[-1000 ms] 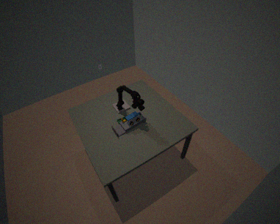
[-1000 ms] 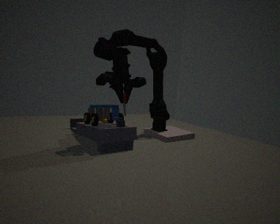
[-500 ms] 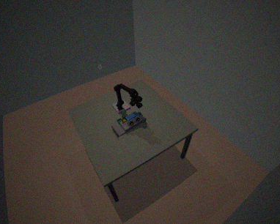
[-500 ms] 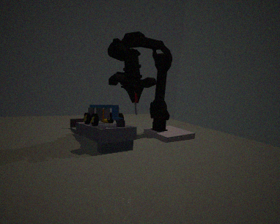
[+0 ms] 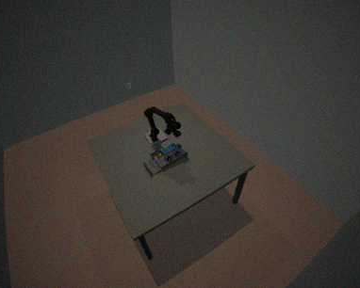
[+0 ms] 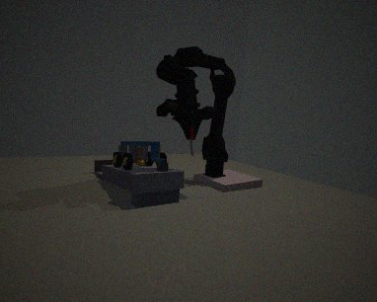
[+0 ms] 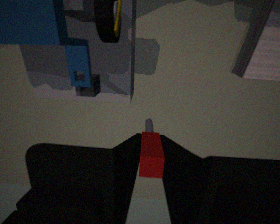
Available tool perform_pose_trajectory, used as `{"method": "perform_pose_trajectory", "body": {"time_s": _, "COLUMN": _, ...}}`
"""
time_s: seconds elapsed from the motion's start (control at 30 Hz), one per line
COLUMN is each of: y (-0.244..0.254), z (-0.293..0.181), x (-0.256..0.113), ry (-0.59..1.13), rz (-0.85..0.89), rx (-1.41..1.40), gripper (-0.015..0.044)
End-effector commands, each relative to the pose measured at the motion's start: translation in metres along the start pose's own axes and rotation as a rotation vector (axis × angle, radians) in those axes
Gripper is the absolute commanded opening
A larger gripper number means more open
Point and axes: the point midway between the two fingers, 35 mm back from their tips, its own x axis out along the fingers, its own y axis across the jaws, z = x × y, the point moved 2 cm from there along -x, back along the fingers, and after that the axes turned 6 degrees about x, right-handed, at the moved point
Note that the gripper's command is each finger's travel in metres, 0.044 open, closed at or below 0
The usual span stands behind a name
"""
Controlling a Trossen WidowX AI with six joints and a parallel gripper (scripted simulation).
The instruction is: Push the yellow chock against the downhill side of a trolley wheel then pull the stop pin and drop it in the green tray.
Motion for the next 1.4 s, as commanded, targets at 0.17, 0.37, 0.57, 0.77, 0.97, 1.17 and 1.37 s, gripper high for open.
{"method": "perform_pose_trajectory", "body": {"time_s": 0.17, "y": 0.004, "z": 0.029, "x": -0.003, "ry": -0.007, "rz": -0.002, "rx": 0.002, "gripper": 0.0}}
{"method": "perform_pose_trajectory", "body": {"time_s": 0.37, "y": 0.008, "z": 0.05, "x": -0.007, "ry": -0.01, "rz": -0.002, "rx": 0.001, "gripper": 0.0}}
{"method": "perform_pose_trajectory", "body": {"time_s": 0.57, "y": 0.011, "z": 0.071, "x": -0.01, "ry": -0.012, "rz": -0.002, "rx": 0.001, "gripper": 0.0}}
{"method": "perform_pose_trajectory", "body": {"time_s": 0.77, "y": 0.015, "z": 0.092, "x": -0.013, "ry": -0.014, "rz": -0.001, "rx": 0.001, "gripper": 0.0}}
{"method": "perform_pose_trajectory", "body": {"time_s": 0.97, "y": 0.017, "z": 0.113, "x": -0.016, "ry": -0.016, "rz": -0.001, "rx": 0.001, "gripper": 0.0}}
{"method": "perform_pose_trajectory", "body": {"time_s": 1.17, "y": 0.019, "z": 0.135, "x": -0.019, "ry": -0.019, "rz": -0.001, "rx": 0.001, "gripper": 0.0}}
{"method": "perform_pose_trajectory", "body": {"time_s": 1.37, "y": 0.021, "z": 0.156, "x": -0.021, "ry": -0.021, "rz": -0.001, "rx": 0.001, "gripper": 0.0}}
